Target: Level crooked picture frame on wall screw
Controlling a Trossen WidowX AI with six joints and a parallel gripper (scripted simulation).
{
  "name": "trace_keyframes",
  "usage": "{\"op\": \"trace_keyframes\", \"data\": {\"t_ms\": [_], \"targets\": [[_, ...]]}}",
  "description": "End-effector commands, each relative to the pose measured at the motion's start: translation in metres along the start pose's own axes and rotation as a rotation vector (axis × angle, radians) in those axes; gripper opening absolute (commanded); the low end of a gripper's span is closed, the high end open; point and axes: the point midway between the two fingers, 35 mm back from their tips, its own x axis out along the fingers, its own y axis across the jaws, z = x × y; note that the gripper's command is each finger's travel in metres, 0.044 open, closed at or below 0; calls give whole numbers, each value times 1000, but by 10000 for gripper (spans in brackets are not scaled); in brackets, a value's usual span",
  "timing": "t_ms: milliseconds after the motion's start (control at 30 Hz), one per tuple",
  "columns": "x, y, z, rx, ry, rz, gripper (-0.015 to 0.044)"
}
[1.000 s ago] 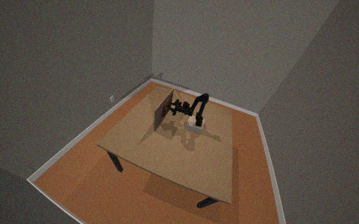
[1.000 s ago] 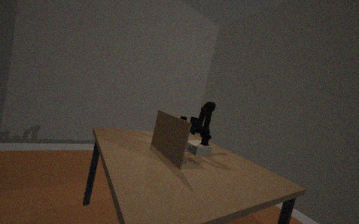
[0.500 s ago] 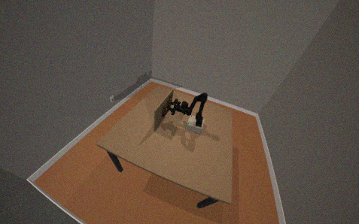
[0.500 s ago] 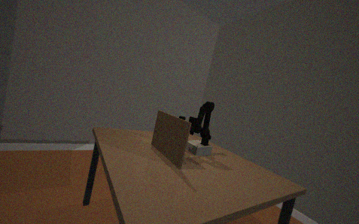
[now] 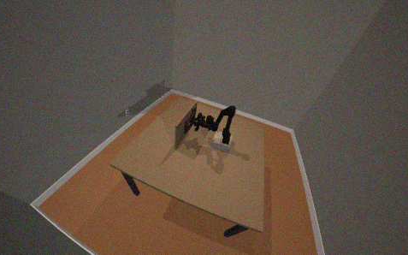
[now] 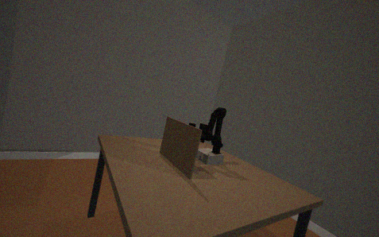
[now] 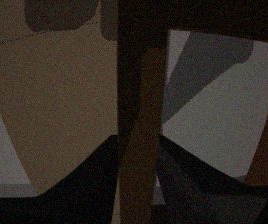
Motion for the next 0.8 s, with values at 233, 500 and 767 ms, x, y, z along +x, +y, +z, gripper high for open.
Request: {"op": "trace_keyframes", "data": {"t_ms": [233, 500, 767], "targets": [[0, 0, 0, 5, 3, 0, 0], [0, 1, 0, 5, 3, 0, 0], [0, 4, 0, 5, 3, 0, 0]]}}
